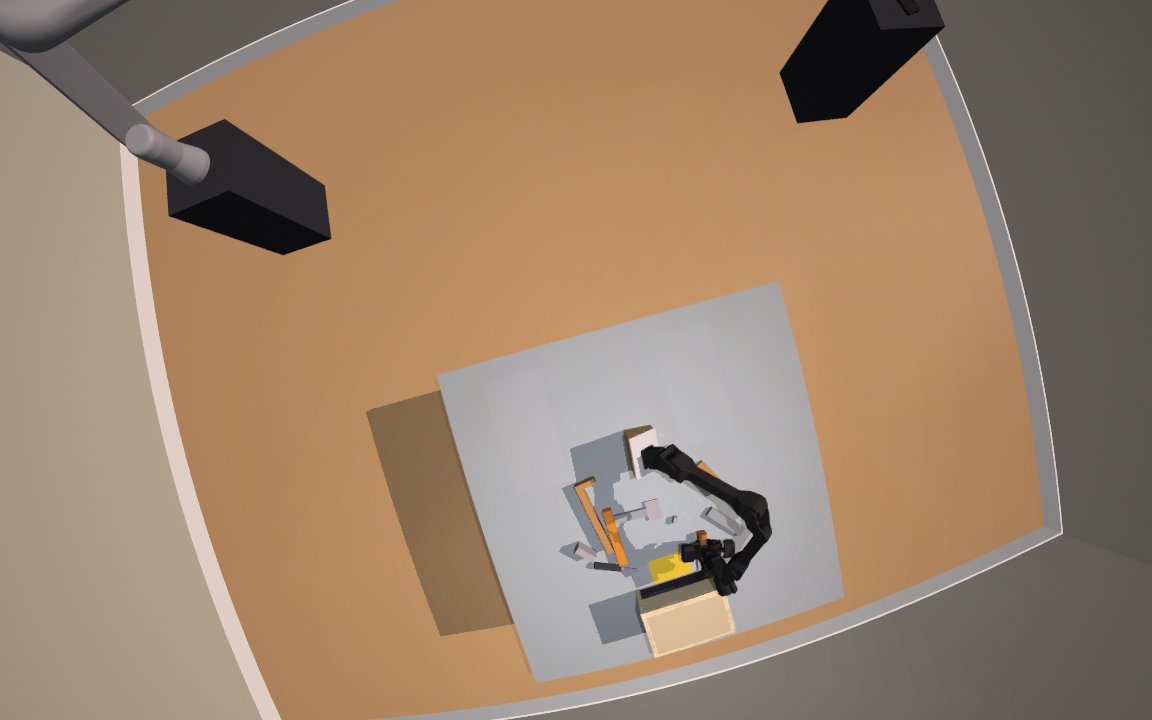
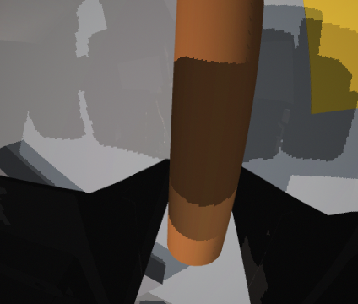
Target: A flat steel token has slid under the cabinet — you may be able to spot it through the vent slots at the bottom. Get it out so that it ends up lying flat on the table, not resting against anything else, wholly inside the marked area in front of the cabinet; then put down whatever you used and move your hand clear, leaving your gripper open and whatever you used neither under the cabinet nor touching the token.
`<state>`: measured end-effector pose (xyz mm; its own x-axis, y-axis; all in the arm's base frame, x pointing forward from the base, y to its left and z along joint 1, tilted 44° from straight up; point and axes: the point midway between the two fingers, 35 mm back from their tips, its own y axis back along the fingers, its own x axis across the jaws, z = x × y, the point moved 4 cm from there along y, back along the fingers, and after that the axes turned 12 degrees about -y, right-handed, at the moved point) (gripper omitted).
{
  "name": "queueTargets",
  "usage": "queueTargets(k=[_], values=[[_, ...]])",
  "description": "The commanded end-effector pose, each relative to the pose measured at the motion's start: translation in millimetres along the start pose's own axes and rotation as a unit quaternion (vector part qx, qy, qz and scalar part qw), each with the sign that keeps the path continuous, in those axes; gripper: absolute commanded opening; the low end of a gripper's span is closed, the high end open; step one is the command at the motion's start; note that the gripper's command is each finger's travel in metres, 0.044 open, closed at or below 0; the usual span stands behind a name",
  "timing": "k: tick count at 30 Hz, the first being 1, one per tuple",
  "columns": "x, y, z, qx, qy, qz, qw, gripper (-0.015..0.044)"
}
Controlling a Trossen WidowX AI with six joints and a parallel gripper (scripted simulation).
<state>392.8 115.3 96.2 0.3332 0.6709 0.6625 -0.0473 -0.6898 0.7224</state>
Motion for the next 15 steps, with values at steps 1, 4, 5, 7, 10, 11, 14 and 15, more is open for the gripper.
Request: queueTargets(k=[1, 4, 5, 7, 10, 11, 14, 15], values=[[2, 0, 4, 0.0, 0.003, 0.001, 1.0, 0.0], [0, 0, 5, 0.0, 0.003, 0.001, 1.0, 0.0], [-1, -1, 6, 0.0, 0.003, 0.001, 1.0, 0.0], [-5, -1, 7, 0.0, 0.003, 0.001, 1.0, 0.0], [-11, -2, 8, 0.0, 0.003, 0.001, 1.0, 0.0], [-12, -2, 9, 0.0, 0.003, 0.001, 1.0, 0.0], [-15, -2, 9, 0.0, 0.003, 0.001, 1.0, 0.0], [-17, -2, 9, 0.0, 0.003, 0.001, 1.0, 0.0]])
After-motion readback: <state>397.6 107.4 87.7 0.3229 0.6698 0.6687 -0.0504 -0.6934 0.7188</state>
